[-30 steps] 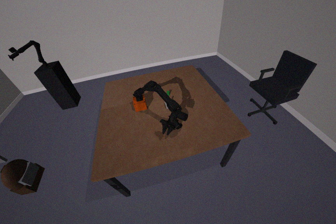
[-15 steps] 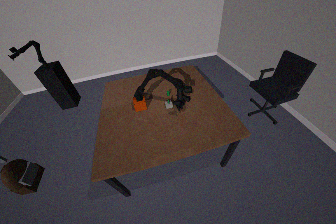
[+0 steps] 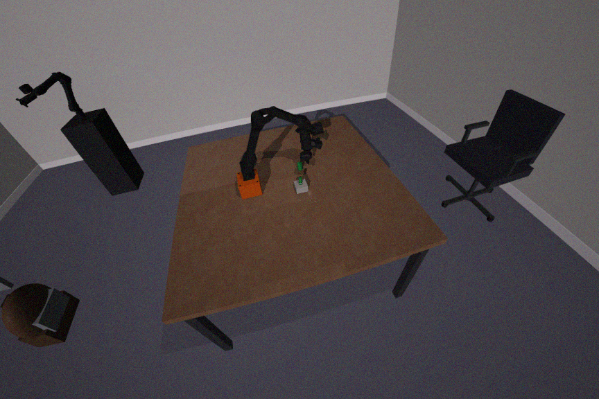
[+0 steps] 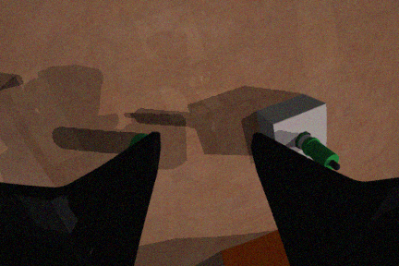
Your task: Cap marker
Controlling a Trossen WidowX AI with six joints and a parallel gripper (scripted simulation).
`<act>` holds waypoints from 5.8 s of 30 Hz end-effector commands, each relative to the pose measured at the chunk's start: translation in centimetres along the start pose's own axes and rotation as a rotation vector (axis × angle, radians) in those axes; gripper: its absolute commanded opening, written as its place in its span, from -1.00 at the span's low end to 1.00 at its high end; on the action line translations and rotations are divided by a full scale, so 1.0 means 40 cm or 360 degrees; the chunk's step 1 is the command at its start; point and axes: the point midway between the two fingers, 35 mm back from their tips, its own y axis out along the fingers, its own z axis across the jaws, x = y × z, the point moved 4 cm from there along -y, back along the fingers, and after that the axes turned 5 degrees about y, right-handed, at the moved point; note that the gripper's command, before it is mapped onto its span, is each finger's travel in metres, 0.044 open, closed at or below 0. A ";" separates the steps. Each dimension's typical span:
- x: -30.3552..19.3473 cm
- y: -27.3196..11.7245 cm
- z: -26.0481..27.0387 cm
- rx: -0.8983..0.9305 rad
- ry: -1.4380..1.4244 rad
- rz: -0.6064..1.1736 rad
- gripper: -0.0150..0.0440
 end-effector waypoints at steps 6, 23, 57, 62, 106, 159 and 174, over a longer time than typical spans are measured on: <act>-0.140 -0.039 0.100 0.0147 -0.0140 0.0125 0.37; -0.158 0.091 0.115 0.0147 -0.0140 0.0125 0.37; -0.172 0.215 0.126 0.0146 -0.0140 0.0126 0.28; -0.172 0.215 0.126 0.0146 -0.0140 0.0126 -0.03; -0.109 0.044 0.018 0.0148 -0.0117 0.0126 -0.49; -0.058 -0.003 -0.337 0.0126 -0.0141 0.0121 -0.49; -0.061 0.058 -0.332 0.0126 -0.0141 0.0121 -0.49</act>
